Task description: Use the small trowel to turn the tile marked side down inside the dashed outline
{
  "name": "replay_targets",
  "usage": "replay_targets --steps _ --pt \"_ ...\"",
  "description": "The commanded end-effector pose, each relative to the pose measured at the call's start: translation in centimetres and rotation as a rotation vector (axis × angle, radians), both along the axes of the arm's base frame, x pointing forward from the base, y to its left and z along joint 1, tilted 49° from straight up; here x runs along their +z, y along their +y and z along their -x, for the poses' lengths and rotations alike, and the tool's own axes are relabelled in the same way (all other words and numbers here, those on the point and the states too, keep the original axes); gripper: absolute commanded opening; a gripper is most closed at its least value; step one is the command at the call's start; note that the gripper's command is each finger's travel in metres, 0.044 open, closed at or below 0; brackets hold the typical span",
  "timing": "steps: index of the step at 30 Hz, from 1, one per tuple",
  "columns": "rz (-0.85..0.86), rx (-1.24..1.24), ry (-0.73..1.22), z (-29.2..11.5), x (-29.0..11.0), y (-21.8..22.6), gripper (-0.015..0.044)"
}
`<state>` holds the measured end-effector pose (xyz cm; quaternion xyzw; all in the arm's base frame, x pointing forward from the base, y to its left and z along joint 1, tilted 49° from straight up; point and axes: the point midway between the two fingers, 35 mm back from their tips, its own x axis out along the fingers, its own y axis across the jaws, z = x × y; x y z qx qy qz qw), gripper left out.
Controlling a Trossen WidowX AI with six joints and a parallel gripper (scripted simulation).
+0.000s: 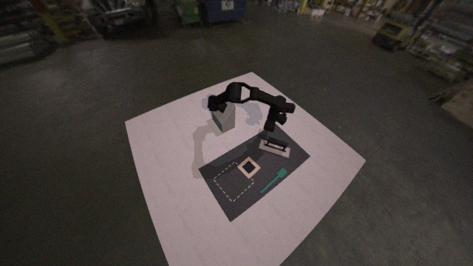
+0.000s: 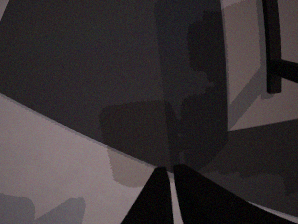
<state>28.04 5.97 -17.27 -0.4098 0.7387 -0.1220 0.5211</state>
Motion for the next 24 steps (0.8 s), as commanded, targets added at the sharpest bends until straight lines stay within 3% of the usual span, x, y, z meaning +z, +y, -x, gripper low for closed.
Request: replay_targets --steps 1,2,23,24 --pt "0.0 0.0 0.0 0.0 0.0 0.0 0.0079" --pt "0.0 0.0 0.0 0.0 0.0 0.0 0.01" --pt "0.0 0.0 0.0 0.0 0.0 0.0 0.01" --pt "0.0 0.0 0.0 0.0 0.0 0.0 0.0074"
